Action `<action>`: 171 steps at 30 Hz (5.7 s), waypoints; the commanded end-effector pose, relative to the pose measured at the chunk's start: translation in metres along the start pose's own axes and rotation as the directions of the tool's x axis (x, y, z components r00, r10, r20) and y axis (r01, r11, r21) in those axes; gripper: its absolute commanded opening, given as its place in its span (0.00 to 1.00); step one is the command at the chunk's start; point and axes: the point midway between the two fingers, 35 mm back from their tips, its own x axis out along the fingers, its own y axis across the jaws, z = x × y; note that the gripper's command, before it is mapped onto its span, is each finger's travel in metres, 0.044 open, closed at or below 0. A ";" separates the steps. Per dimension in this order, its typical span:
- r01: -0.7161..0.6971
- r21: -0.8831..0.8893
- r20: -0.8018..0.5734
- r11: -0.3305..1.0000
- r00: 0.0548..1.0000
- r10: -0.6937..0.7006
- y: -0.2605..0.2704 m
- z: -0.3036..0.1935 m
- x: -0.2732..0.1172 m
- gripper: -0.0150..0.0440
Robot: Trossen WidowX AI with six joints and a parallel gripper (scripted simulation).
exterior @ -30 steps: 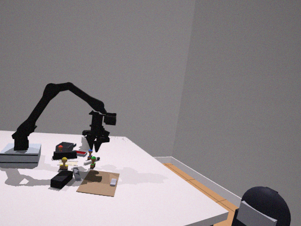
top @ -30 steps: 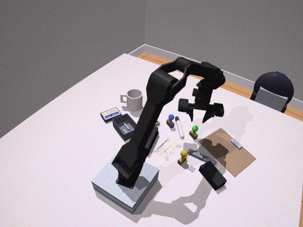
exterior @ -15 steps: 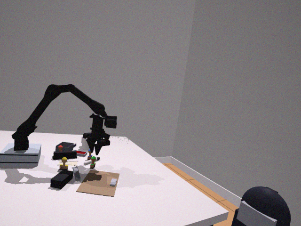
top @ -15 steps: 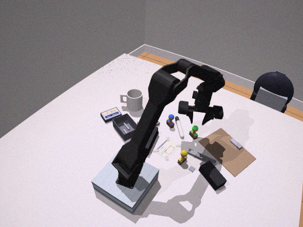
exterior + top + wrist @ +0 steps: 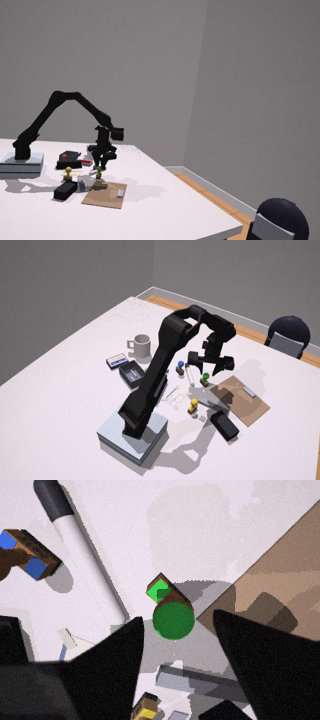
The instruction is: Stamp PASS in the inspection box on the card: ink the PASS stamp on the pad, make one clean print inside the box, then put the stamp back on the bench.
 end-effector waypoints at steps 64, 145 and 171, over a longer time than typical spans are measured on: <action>-0.003 0.000 -0.004 1.000 1.000 0.003 0.001 -0.001 0.025 0.25; -0.006 0.000 -0.005 1.000 1.000 0.006 0.001 -0.001 -0.015 0.25; -0.006 0.000 -0.005 1.000 1.000 0.006 0.002 -0.002 -0.027 0.25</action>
